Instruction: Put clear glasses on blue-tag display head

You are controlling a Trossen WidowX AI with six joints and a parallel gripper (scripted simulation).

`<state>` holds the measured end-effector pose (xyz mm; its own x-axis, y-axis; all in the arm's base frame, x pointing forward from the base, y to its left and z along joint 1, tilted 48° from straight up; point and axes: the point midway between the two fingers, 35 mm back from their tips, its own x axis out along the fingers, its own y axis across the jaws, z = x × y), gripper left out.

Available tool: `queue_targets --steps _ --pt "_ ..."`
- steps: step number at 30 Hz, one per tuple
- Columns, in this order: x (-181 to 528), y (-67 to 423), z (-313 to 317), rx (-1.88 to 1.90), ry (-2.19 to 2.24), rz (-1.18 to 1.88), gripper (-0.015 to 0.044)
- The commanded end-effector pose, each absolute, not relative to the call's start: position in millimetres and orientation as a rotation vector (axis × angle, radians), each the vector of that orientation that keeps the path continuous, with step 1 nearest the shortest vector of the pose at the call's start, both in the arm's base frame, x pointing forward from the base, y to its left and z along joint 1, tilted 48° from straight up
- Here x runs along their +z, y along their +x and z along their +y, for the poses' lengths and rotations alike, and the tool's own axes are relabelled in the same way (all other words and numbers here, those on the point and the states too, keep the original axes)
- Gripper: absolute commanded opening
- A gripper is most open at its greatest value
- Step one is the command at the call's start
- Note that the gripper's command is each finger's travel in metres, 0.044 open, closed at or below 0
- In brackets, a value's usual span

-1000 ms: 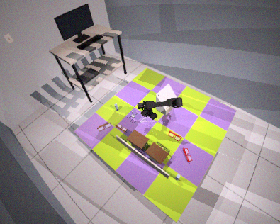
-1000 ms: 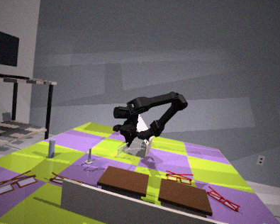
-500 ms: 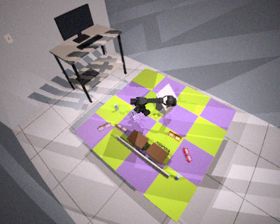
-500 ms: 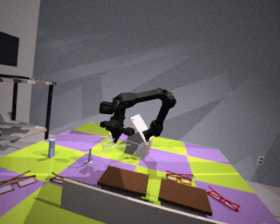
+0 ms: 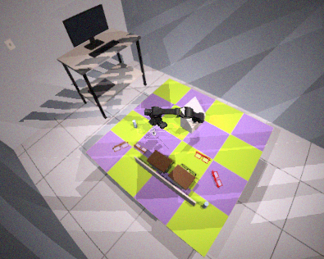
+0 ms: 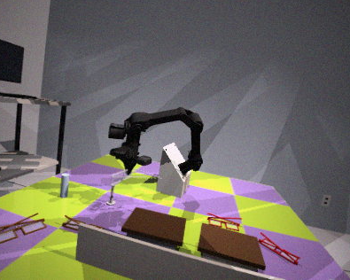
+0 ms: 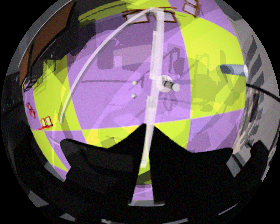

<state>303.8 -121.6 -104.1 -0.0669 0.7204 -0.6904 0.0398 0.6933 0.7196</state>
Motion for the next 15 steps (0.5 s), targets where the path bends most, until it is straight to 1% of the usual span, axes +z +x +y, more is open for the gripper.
queue_targets --steps 1,11,15 --pt "-121.8 301.5 -136.4 0.629 0.640 1.557 0.0000" --pt "-164.2 291.2 -163.7 0.637 0.642 1.555 0.0000" --pt "-167.1 290.2 -165.3 0.637 0.643 1.555 0.0000"
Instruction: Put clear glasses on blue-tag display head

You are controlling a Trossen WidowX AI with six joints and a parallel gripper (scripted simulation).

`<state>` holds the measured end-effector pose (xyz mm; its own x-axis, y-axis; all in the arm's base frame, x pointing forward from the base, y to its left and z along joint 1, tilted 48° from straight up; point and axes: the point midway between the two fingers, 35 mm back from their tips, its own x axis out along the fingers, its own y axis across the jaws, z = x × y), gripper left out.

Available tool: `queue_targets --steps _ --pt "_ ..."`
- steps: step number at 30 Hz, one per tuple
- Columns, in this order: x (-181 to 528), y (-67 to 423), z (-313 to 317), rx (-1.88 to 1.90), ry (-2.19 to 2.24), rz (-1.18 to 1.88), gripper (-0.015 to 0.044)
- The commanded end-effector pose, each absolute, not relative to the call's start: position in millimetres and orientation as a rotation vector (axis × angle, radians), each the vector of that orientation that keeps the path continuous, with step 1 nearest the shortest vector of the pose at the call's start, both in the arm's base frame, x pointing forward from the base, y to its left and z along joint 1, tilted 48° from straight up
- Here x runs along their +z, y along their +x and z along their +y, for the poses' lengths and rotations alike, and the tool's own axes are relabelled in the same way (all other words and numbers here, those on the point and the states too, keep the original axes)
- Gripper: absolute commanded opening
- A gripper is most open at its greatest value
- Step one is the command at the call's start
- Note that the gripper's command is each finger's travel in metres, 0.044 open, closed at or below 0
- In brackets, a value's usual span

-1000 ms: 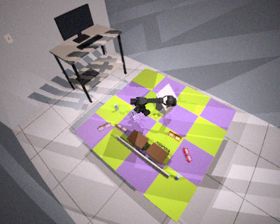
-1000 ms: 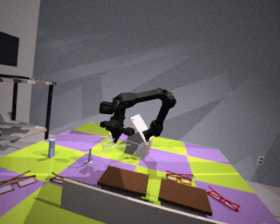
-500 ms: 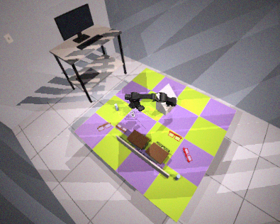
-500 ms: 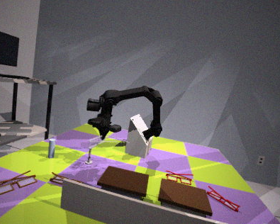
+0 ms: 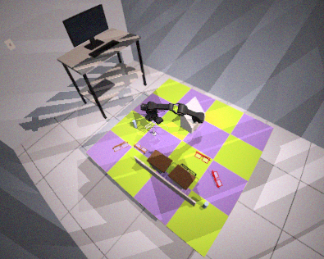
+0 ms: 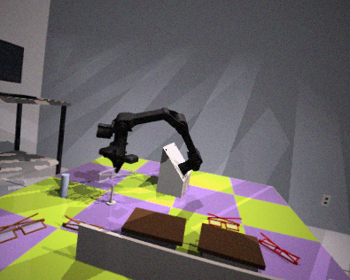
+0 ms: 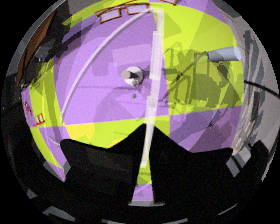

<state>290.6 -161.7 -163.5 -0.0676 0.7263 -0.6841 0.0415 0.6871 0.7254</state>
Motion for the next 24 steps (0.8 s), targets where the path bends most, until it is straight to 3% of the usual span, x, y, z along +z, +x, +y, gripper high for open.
queue_targets --steps 1,14,24 --pt "-167.1 290.2 -165.3 0.637 0.643 1.555 0.0000" --pt "-207.6 286.4 -121.9 0.639 0.644 1.554 0.0000" --pt "-211.2 282.4 -124.5 0.639 0.644 1.554 0.0000"
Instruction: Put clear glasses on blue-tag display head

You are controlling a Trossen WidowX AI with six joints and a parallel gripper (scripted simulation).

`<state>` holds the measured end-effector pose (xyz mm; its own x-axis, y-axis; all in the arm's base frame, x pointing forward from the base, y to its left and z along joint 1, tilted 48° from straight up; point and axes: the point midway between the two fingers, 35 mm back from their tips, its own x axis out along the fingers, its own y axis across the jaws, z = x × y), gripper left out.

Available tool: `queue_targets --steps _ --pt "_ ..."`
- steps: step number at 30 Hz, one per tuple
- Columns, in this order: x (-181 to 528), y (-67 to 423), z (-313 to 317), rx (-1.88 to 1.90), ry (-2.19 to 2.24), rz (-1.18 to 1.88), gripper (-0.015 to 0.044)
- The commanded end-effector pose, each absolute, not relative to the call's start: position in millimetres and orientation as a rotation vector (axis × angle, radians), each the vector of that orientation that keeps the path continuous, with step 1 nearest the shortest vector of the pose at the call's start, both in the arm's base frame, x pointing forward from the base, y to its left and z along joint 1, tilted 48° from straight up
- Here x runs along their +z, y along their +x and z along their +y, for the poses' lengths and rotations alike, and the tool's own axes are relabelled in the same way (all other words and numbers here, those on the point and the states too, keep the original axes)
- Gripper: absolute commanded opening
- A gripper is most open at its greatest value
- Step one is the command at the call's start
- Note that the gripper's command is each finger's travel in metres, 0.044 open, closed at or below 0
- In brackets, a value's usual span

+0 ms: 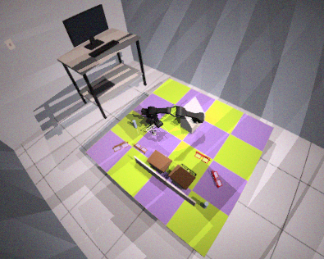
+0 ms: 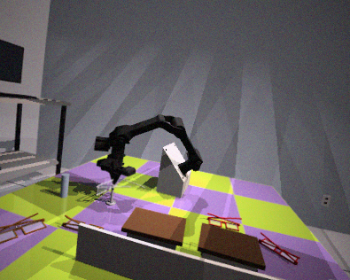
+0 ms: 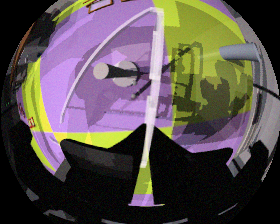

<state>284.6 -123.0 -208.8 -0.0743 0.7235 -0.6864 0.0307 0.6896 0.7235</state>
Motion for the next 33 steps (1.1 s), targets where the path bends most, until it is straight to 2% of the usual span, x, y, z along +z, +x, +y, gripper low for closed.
queue_targets --steps 1,33 --pt "-212.0 281.5 -125.3 0.639 0.643 1.554 0.0000" --pt "-224.8 260.9 -140.0 0.637 0.642 1.555 0.0000"
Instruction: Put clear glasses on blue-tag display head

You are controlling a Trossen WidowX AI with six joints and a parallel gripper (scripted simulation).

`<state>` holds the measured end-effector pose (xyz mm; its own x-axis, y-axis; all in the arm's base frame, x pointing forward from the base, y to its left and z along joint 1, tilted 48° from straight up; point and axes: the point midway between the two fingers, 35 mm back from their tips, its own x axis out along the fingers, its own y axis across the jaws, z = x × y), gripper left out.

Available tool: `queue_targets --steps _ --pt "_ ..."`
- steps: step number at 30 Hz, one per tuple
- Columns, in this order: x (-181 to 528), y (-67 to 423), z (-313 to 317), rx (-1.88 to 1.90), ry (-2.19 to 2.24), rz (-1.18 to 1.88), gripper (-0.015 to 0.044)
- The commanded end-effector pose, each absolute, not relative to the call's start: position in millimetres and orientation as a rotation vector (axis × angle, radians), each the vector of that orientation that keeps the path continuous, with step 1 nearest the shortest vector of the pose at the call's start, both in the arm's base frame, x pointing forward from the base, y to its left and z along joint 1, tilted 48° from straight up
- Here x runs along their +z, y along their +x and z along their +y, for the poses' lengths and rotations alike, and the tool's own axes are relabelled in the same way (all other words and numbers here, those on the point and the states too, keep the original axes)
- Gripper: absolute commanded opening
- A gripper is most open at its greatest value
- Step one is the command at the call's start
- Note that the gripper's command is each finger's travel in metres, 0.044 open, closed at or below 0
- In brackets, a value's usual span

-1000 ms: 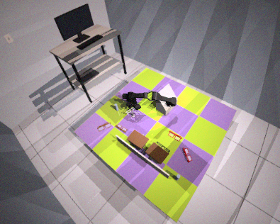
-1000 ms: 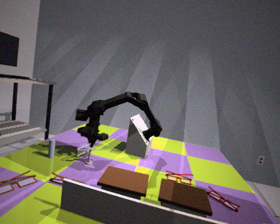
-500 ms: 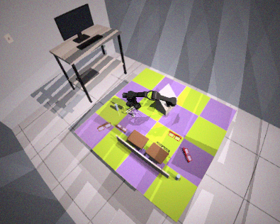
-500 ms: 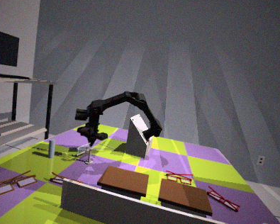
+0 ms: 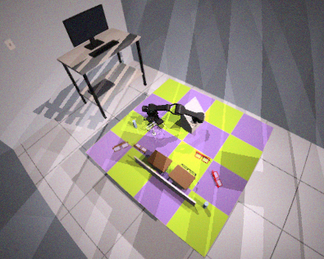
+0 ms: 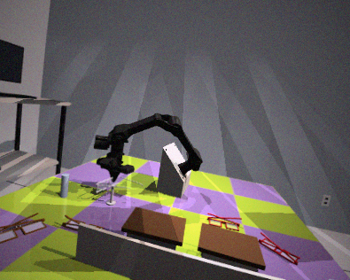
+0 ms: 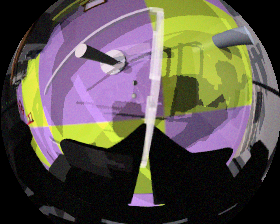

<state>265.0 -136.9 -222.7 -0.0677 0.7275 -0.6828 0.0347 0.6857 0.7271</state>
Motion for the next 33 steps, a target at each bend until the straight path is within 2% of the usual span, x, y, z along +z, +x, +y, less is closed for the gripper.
queue_targets --steps 1,33 --pt "-225.1 260.1 -140.5 0.637 0.642 1.555 0.0000" --pt "-230.4 233.0 -148.4 0.636 0.642 1.556 0.0000"
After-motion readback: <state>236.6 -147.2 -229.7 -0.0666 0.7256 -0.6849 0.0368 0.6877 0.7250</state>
